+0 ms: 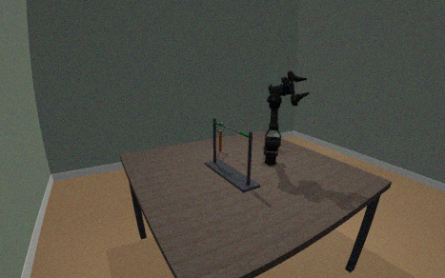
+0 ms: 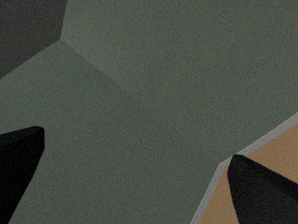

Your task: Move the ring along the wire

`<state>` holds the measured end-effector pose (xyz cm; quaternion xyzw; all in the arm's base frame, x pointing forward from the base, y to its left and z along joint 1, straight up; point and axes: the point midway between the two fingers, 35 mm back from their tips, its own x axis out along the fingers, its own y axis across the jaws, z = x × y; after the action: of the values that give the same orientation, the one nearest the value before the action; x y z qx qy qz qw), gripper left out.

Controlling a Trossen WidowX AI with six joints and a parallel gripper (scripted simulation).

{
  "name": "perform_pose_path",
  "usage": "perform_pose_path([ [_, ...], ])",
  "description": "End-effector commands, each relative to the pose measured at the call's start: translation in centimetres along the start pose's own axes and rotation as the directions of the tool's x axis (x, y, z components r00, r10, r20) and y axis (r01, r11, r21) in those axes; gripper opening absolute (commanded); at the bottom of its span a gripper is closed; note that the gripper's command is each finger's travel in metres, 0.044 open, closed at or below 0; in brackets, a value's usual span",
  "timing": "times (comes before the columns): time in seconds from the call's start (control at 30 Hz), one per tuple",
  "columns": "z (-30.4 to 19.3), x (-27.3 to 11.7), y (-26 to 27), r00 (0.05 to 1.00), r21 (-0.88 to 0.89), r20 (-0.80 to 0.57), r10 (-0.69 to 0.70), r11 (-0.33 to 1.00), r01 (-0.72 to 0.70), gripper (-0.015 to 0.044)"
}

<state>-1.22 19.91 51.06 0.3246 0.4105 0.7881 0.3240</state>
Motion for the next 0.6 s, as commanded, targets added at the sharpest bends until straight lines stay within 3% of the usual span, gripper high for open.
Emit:
perform_pose_path([
  [0.0, -0.1, 0.0, 0.1, 1.0, -0.004, 0.002, 0.006, 1.0, -0.006, 0.0374],
  [0.27, -5.1, -1.4, 6.9, 0.947, -0.134, 0.044, 0.318, 0.941, -0.31, 0.0164],
  [0.43, -8.9, -4.5, 11.2, 0.832, -0.178, 0.031, 0.554, 0.822, -0.541, 0.016],
  [0.57, -12.0, -8.4, 14.1, 0.685, -0.18, 0.005, 0.729, 0.674, -0.716, 0.016],
])
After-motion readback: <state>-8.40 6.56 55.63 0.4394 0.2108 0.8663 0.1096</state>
